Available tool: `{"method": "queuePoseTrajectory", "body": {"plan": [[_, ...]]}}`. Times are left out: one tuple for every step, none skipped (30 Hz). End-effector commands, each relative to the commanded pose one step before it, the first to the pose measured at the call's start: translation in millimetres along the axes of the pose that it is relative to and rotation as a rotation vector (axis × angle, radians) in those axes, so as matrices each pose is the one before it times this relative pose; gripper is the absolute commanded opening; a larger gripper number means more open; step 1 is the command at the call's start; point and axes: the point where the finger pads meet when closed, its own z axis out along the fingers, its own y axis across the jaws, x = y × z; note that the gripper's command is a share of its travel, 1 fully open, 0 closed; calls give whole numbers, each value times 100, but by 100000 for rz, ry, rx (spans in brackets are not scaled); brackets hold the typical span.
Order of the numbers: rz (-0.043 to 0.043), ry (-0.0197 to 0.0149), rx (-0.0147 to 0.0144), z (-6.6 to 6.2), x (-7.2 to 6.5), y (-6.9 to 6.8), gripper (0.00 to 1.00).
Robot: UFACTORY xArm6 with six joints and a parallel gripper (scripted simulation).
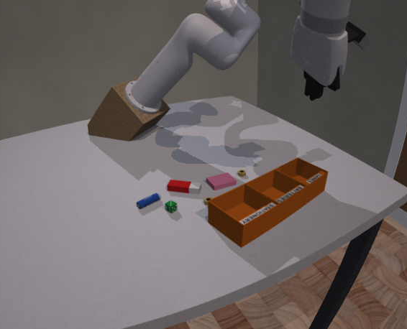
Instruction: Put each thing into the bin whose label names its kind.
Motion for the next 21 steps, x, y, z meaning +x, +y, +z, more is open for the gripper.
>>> {"method": "queuePoseTrajectory", "body": {"plan": [[14340, -2396, -5619, -785, -2230, 53, 7], [3067, -366, -1114, -137, -487, 62, 7], [1271, -193, -481, 2, 1, 2, 7], [4667, -459, -1742, -226, -799, 87, 7], [4552, -444, -1699, -221, -795, 127, 7], [3083, -275, -1134, -133, -484, 103, 7], [0, 0, 0, 0, 0, 0, 7], [0, 0, 0, 0, 0, 0, 7], [6015, -478, -2281, -216, -791, 145, 7], [4672, -315, -1760, -213, -785, 193, 7], [3152, -183, -1169, -128, -476, 143, 7], [1155, -106, -455, 2, 2, 2, 7], [4678, -172, -1765, -208, -779, 218, 7], [4237, -143, -1595, -203, -768, 257, 7], [3218, -98, -1195, -115, -458, 183, 7], [1525, -87, -600, -5, -4, -1, 7], [4684, -30, -1757, -199, -760, 282, 7], [4391, -20, -1643, -193, -747, 320, 7], [3131, 1, -1149, -109, -441, 220, 7], [1461, -36, -581, -5, -4, -1, 7], [4690, 110, -1738, -189, -737, 344, 7]]}}
